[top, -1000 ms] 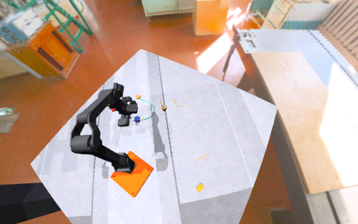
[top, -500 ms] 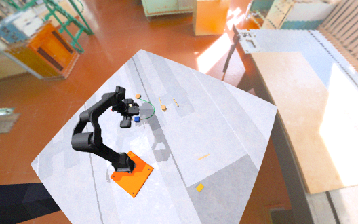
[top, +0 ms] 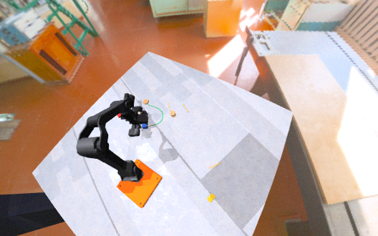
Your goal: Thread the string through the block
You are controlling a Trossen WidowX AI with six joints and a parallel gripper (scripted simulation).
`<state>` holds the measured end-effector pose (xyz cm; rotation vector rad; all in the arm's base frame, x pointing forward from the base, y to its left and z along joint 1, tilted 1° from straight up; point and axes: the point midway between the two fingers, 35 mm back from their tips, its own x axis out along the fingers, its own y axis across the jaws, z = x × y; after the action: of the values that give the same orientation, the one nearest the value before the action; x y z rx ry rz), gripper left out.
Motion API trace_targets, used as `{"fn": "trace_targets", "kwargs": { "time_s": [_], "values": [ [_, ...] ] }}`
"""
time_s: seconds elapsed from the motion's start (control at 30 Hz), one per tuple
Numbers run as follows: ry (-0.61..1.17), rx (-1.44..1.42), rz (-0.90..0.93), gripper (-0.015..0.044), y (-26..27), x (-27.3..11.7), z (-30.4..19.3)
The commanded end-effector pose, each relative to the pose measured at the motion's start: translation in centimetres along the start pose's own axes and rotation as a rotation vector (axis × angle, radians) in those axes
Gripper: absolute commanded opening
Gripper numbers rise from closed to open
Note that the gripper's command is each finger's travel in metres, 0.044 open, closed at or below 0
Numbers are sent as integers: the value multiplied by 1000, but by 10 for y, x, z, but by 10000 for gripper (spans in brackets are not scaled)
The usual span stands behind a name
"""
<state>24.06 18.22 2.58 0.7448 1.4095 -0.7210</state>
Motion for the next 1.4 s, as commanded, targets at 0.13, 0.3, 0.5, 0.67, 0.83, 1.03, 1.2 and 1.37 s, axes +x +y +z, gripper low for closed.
{"fn": "trace_targets", "kwargs": {
  "time_s": [0.13,0.3,0.5,0.67,0.83,1.03,1.2,1.37],
  "values": [
    [6,-3,-9,123,-2,4,-1],
    [0,1,-5,18,-1,2,0],
    [0,1,-5,0,-1,2,0],
    [-11,-1,-6,0,-1,3,0],
    [-84,-15,-5,0,-2,5,-2],
    [-88,-15,-2,0,-2,5,-4],
    [-88,-15,-2,0,-2,5,-9],
    [-87,-15,-2,0,-3,5,-17]
  ]
}}
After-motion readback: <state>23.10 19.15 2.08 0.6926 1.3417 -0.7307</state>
